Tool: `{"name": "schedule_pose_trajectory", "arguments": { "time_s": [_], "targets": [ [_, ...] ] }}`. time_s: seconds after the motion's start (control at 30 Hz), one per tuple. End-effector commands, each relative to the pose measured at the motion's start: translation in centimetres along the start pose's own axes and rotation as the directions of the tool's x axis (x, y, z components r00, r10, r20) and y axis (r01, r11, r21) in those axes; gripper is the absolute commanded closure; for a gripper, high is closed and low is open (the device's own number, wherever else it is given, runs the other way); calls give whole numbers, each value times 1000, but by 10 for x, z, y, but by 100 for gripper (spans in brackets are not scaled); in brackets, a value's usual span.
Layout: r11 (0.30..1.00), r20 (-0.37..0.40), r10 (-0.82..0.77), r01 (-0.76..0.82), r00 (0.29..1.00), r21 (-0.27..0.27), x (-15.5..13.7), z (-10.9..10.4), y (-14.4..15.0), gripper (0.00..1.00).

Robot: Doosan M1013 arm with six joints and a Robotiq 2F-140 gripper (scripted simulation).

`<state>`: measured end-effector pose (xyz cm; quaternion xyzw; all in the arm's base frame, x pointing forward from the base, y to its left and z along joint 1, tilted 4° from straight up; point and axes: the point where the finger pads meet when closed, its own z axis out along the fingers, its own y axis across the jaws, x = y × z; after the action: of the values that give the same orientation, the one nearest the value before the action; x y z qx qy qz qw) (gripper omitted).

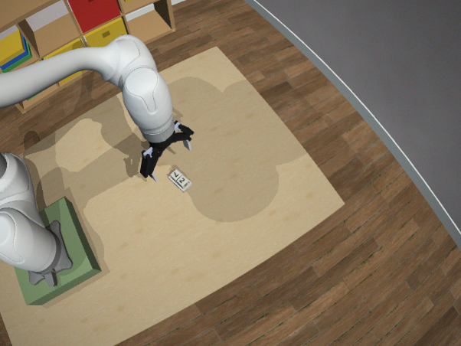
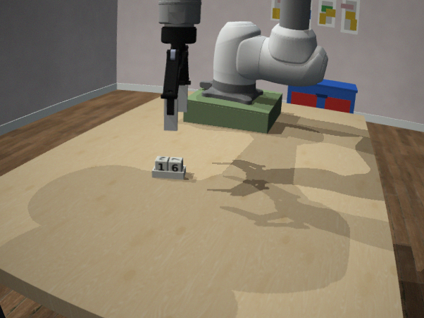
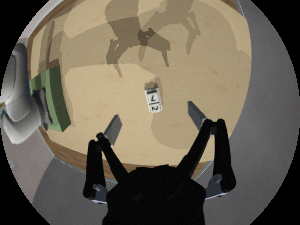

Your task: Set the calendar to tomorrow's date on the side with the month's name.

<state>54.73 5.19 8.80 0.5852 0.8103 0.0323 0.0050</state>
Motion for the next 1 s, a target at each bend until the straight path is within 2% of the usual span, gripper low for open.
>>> {"name": "schedule_pose_trajectory", "arguments": {
  "time_s": [0.0,0.4,0.97],
  "targets": [
    [1000,0,0,0,1000,0,0,0,0,0],
    [1000,0,0,0,1000,0,0,-5,0,0],
    [1000,0,0,0,1000,0,0,-50,0,0]
  ]
}}
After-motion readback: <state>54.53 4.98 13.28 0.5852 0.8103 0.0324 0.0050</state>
